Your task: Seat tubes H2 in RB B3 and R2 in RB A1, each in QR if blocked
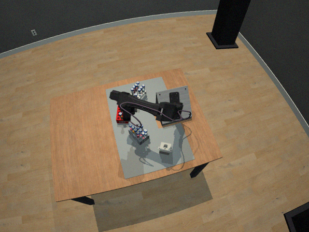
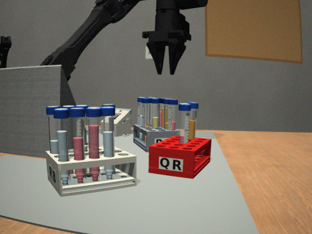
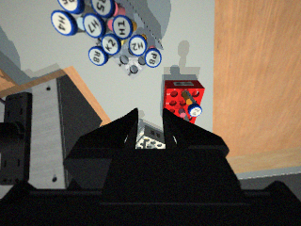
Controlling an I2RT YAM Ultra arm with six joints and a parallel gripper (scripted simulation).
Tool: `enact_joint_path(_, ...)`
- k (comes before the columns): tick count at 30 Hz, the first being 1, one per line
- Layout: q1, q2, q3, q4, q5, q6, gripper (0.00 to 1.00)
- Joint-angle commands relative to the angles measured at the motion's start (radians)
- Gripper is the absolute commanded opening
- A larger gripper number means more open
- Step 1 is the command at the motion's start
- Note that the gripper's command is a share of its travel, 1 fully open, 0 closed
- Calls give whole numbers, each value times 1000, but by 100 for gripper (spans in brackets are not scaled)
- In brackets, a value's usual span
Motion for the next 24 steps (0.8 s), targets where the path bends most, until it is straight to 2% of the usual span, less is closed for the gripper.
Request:
enact_joint_path(1, 25, -43, 44, -39, -43, 64, 30)
enact_joint_path(9, 86, -63, 102, -68, -65, 139, 30)
enact_joint_path(10, 68, -30, 108, -69, -64, 145, 30)
enact_joint_path(12, 65, -25, 64, -70, -63, 141, 30)
enact_joint_path(24, 50, -32, 59, -42, -54, 108, 30)
